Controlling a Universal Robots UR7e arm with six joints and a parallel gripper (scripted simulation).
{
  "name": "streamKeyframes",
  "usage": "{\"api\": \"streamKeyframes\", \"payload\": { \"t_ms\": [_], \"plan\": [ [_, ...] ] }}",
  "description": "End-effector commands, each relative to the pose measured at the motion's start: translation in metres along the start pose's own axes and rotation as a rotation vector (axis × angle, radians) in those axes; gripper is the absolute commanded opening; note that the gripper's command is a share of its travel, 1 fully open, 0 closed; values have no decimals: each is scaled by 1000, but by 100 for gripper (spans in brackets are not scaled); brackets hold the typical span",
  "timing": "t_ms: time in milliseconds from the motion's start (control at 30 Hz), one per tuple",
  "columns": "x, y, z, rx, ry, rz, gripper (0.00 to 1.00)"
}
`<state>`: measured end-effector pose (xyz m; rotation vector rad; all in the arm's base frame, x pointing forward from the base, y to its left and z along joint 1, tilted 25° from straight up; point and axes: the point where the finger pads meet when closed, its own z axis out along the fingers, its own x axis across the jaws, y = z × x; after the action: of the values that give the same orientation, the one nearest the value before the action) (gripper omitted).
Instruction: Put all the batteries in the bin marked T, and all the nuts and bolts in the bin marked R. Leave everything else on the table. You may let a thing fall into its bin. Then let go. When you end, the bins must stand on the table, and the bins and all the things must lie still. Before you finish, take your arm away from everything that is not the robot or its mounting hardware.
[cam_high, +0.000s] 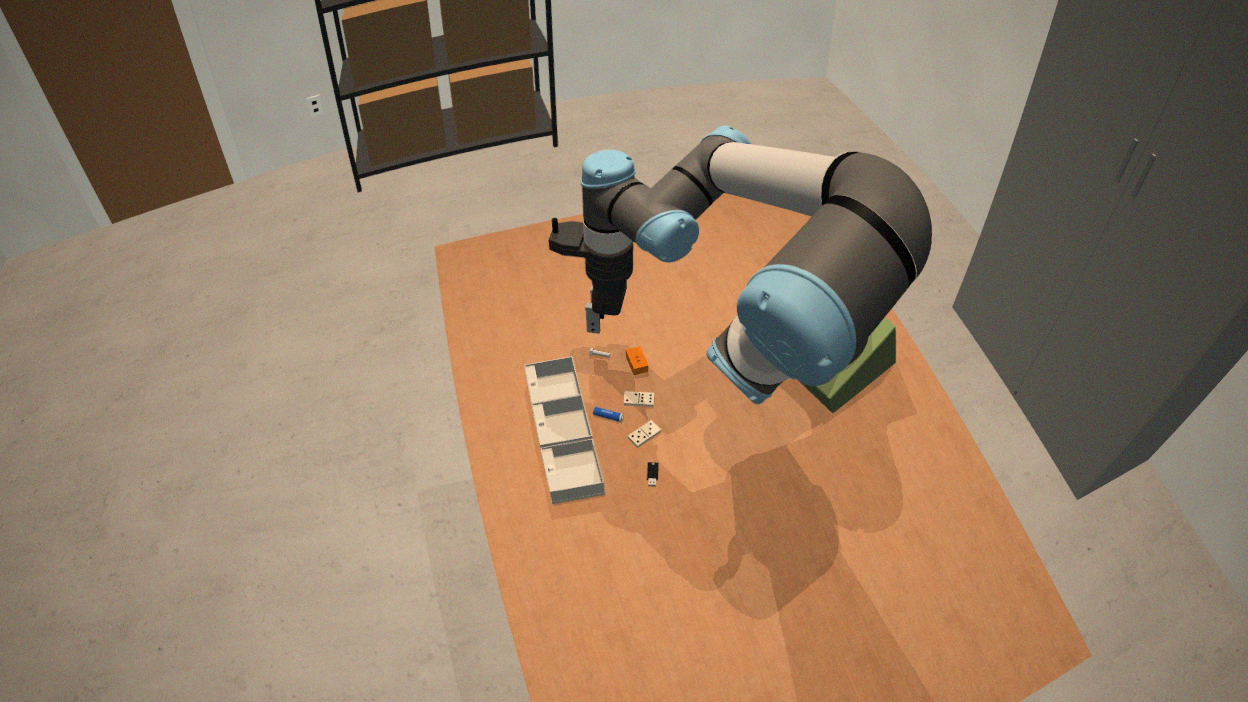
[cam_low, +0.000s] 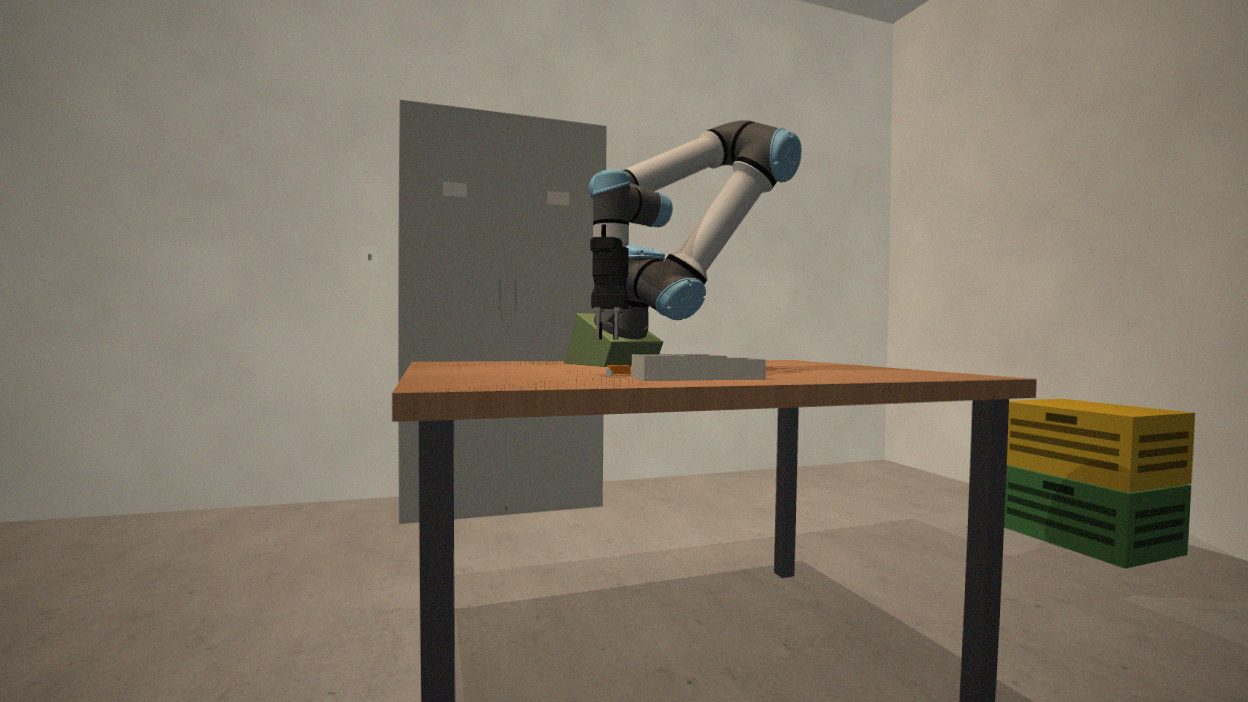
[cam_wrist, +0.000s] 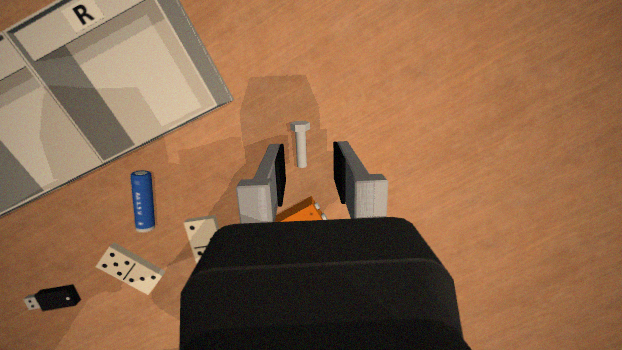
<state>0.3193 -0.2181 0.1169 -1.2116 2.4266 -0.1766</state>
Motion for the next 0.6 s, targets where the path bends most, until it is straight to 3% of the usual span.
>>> {"api": "streamKeyframes", "payload": {
  "t_ms": [0,567],
  "plan": [
    [-7,6,1,-3,-1,2,62],
    [-5,7,1,-2,0,4,62]
  ]
}}
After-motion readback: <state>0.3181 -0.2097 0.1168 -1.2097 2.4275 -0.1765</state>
